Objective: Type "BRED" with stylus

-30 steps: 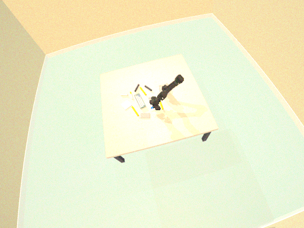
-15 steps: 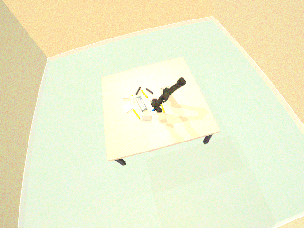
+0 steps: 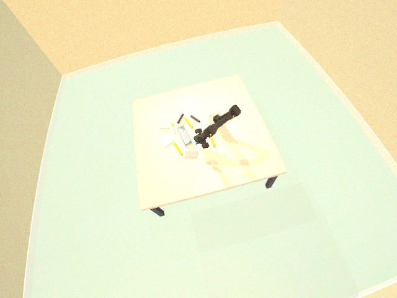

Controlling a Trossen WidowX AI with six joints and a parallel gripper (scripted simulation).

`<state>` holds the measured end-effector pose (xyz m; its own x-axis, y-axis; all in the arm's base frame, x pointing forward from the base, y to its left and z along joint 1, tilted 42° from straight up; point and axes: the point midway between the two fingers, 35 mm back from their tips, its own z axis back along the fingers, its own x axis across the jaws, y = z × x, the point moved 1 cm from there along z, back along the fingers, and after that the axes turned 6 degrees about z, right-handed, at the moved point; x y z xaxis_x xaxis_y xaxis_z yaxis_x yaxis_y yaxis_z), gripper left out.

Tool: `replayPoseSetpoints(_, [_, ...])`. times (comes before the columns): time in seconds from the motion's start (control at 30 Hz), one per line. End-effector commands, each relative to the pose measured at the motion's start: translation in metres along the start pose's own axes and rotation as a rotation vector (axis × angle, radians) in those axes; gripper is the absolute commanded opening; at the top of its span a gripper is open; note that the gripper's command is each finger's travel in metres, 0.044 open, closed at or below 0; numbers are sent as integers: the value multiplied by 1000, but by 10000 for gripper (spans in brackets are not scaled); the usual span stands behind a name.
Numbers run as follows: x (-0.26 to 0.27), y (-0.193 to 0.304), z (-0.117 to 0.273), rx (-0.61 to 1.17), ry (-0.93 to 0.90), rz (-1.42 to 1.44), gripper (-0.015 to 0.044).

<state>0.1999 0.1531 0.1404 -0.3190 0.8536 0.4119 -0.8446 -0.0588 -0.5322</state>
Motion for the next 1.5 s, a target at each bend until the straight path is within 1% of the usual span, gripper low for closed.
replayPoseSetpoints(0.0, [-7, -12, -3, 38, 60, 68, 0])
replayPoseSetpoints(0.4, [-25, -40, -10, 169, 183, 262, 0])
replayPoseSetpoints(0.83, [-50, -66, -19, 355, 272, 468, 0])
replayPoseSetpoints(1.17, [-74, -83, -28, 523, 301, 620, 0])
replayPoseSetpoints(1.47, [-96, -95, -36, 686, 289, 761, 0])
